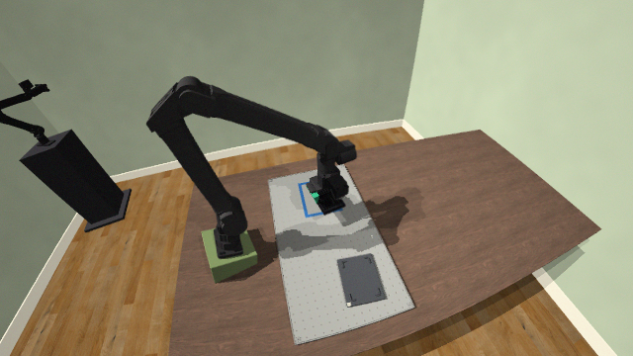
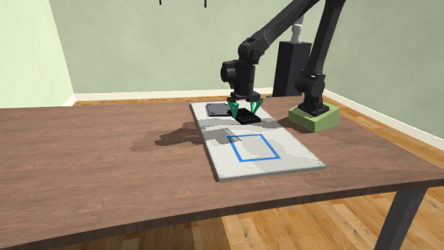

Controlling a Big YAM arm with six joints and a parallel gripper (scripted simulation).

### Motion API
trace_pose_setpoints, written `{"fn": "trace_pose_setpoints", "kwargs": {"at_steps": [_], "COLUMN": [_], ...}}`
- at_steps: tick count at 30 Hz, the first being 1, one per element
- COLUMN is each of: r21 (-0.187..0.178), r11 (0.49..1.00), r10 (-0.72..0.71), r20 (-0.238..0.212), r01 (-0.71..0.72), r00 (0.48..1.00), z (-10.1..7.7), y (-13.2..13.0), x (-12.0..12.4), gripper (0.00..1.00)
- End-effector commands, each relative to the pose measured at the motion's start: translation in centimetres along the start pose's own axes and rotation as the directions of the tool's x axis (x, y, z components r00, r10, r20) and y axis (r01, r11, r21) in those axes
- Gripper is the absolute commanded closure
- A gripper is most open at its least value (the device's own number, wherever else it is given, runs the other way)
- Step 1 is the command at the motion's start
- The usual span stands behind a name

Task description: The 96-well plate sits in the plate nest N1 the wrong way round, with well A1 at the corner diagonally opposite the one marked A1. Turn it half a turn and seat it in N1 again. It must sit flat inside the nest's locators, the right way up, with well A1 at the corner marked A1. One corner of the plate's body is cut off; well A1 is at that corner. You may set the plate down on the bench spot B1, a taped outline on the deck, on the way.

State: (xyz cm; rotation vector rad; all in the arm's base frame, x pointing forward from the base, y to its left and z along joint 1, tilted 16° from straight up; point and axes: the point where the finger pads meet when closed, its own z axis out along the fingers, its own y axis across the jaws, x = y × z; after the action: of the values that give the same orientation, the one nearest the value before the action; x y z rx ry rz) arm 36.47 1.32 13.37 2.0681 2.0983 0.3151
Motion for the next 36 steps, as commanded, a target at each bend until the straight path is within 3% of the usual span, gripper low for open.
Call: {"fn": "trace_pose_setpoints", "kwargs": {"at_steps": [1, 4, 7, 11, 14, 15, 17, 22, 27, 29, 33, 36], "r21": [-0.038, -0.059, -0.04, -0.059, -0.045, -0.018, -0.056, -0.038, -0.053, -0.029, -0.023, -0.028], "r11": [0.999, 0.998, 0.999, 0.998, 0.999, 1.0, 0.998, 0.999, 0.998, 0.999, 0.999, 0.996], "r10": [0.024, 0.024, 0.025, 0.025, 0.025, 0.025, 0.026, 0.026, 0.027, 0.026, 0.047, -0.084], "r20": [-0.003, -0.006, -0.006, -0.01, -0.008, -0.004, -0.012, -0.01, -0.017, -0.01, -0.004, -0.005], "r01": [-0.024, -0.025, -0.025, -0.026, -0.026, -0.025, -0.026, -0.026, -0.027, -0.026, -0.047, 0.084], "r00": [1.0, 1.0, 1.0, 1.0, 1.0, 1.0, 1.0, 1.0, 1.0, 1.0, 0.999, 0.996], "z": [-0.7, -1.3, -0.7, -1.2, -0.8, 0.0, -1.2, -0.6, -1.1, -0.3, -0.1, -0.3], "y": [1.9, 2.9, 2.2, 3.2, 2.6, 1.4, 3.2, 2.6, 3.4, 2.4, 2.0, 2.1], "x": [1.2, 2.3, 3.3, 4.8, 5.1, 5.3, 6.2, 7.8, 9.8, 10.1, 9.1, 9.5], "gripper": [1.0, 1.0, 1.0, 1.0, 1.0, 1.0, 1.0, 1.0, 1.0, 1.0, 1.0, 1.0]}}
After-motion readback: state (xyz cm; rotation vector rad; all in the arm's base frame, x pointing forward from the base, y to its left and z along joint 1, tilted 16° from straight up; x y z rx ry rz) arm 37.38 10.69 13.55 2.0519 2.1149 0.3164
